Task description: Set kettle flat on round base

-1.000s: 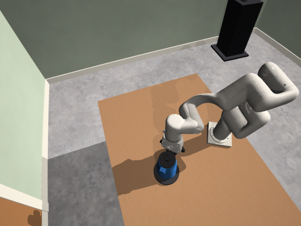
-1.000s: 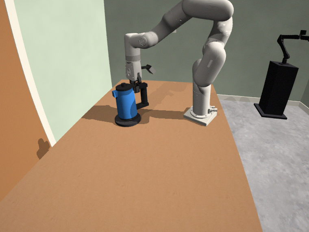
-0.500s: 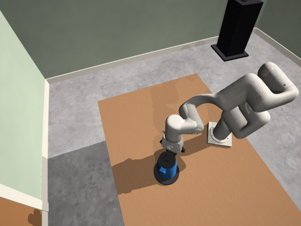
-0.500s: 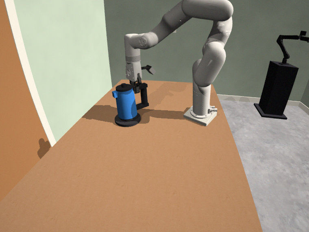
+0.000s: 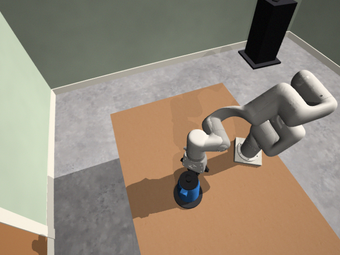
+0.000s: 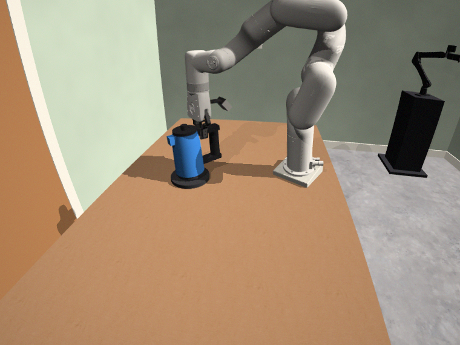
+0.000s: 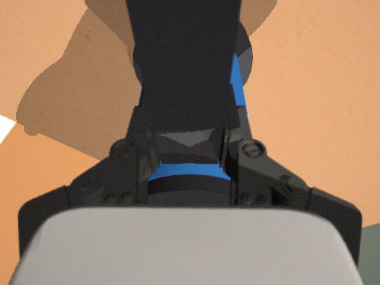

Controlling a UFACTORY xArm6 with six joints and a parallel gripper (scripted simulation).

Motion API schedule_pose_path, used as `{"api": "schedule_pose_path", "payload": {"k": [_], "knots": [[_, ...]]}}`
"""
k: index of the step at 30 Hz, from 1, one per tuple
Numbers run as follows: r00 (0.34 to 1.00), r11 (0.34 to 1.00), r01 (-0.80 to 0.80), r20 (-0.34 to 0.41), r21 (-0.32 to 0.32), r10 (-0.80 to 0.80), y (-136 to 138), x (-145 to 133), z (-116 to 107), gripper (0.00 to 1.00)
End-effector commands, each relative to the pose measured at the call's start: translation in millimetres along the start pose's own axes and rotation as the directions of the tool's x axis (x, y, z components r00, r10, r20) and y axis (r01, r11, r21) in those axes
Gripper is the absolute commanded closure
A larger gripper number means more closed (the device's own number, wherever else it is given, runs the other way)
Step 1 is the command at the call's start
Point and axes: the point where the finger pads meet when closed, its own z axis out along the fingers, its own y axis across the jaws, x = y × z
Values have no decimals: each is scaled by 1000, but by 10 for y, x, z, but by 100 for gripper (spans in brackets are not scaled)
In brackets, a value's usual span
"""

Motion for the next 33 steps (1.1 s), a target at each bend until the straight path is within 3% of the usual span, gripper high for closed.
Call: {"api": "schedule_pose_path", "payload": {"k": [1,33], "knots": [[1000,1000,0,3,3,0,-8,-10,2,100],[1000,1000,0,3,3,0,-8,-10,42,100]]}}
